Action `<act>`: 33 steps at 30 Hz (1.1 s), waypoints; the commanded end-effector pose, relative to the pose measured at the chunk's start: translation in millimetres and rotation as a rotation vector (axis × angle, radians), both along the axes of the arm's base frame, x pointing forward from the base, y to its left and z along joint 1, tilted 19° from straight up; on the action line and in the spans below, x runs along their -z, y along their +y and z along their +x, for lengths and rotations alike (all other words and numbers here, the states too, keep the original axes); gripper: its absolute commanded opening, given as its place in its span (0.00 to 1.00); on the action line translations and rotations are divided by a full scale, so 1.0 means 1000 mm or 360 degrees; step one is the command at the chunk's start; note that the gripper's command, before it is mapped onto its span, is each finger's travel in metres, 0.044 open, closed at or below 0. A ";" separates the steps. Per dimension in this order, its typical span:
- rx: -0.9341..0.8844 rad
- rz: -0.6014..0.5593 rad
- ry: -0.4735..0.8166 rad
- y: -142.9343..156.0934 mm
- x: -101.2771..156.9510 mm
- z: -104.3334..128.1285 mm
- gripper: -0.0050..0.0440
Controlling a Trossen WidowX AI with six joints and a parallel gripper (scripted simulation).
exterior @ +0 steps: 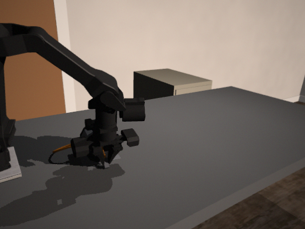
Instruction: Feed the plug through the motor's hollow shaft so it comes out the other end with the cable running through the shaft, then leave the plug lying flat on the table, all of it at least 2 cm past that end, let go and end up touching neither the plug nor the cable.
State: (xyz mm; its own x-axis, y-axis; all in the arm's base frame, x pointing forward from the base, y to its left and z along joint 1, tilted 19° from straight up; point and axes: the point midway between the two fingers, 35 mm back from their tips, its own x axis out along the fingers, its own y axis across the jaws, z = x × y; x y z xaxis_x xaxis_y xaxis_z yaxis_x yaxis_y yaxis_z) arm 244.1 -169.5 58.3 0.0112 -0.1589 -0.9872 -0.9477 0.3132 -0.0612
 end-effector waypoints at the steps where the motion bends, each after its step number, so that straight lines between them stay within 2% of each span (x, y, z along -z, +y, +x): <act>1: 0.0000 -0.0001 -0.0002 0.000 0.000 0.000 0.19; 5: 0.0000 -0.0001 -0.0002 0.000 0.000 0.000 0.16; 7: 0.0000 -0.0001 -0.0001 -0.002 -0.001 0.000 0.10; 18: 0.0004 0.0003 0.0007 -0.033 -0.012 -0.011 0.10; 33: 0.0005 0.0003 0.0008 -0.035 -0.006 -0.013 0.10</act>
State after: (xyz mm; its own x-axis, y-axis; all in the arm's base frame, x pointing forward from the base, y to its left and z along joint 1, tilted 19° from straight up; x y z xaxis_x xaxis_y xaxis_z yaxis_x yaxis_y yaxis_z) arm 232.4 -203.5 68.9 0.0109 -0.1617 -0.9868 -0.9458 0.3188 -0.0627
